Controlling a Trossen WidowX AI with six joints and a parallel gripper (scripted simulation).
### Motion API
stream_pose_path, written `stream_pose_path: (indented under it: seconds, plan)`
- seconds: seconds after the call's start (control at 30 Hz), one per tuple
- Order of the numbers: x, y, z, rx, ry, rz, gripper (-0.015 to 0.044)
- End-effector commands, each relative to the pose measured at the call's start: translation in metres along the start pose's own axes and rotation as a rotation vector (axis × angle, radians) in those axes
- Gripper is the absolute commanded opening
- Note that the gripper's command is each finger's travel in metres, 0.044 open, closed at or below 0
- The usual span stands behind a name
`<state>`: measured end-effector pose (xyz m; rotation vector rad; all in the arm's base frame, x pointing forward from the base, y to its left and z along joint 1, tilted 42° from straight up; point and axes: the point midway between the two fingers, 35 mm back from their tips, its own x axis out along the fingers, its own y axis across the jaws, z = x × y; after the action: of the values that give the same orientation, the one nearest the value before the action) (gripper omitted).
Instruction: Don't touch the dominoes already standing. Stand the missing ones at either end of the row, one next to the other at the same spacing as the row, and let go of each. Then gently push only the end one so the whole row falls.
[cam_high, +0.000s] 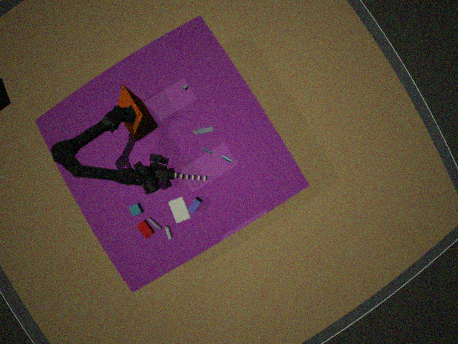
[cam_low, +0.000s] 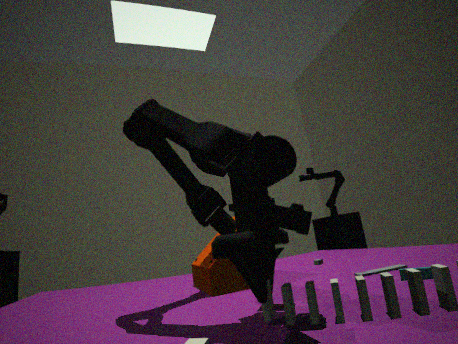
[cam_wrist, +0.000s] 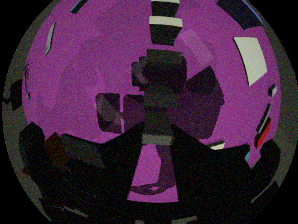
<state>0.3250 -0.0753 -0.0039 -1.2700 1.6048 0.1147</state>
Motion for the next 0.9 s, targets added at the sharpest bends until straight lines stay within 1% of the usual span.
stream_pose_path:
  seconds: [0.0, 0.13, 0.53, 0.57, 0.67, 0.7, 0.87]
  plan:
    - [0.001, 0.000, 0.000, -0.007, 0.002, -0.002, 0.0107]
    - [0.001, 0.000, 0.000, -0.007, 0.002, -0.002, 0.0107]
    - [0.001, 0.000, 0.000, -0.007, 0.002, -0.002, 0.0422]
    - [0.001, 0.000, 0.000, -0.007, 0.002, -0.002, 0.0440]
    - [-0.002, 0.000, 0.000, -0.007, 0.002, -0.002, 0.0440]
    - [-0.010, -0.001, 0.002, -0.007, -0.001, 0.000, 0.0440]
    - [-0.100, -0.001, 0.006, -0.004, -0.006, 0.006, 0.0440]
